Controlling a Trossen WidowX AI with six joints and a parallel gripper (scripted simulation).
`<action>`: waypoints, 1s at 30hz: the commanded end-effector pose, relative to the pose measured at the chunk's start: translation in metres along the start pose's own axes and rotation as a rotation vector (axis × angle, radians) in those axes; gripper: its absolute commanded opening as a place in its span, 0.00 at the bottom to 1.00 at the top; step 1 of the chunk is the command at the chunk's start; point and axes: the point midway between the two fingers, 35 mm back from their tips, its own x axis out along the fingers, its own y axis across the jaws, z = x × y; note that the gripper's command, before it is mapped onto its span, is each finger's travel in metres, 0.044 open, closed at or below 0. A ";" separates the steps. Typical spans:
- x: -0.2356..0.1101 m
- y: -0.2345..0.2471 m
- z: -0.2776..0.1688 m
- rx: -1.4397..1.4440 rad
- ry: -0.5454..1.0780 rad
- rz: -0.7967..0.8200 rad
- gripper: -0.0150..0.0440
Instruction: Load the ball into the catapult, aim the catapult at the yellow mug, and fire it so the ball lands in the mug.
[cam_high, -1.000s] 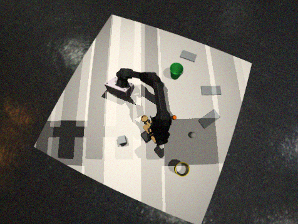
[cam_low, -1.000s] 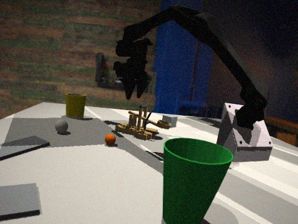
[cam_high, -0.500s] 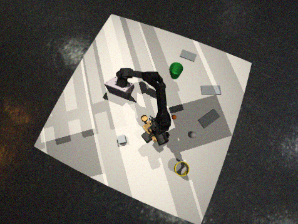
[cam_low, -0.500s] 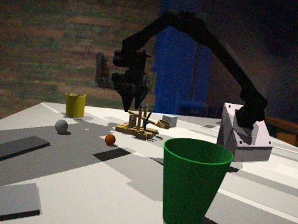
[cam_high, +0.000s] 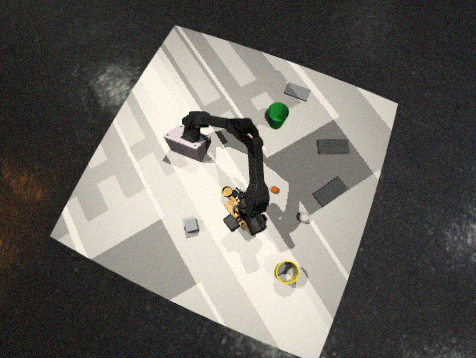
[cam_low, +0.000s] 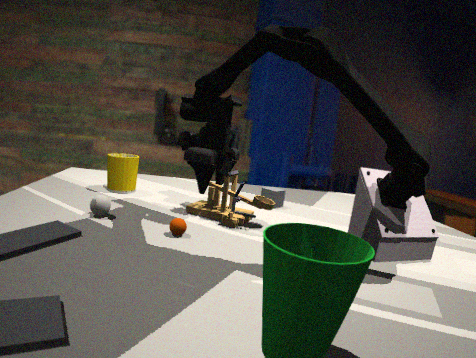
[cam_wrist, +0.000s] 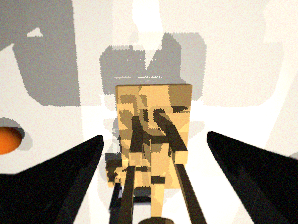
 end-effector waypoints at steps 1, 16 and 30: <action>0.009 -0.001 -0.002 0.010 0.006 0.006 1.00; 0.021 0.000 -0.002 0.000 0.004 0.002 0.91; 0.021 0.000 -0.002 0.000 0.004 0.002 0.45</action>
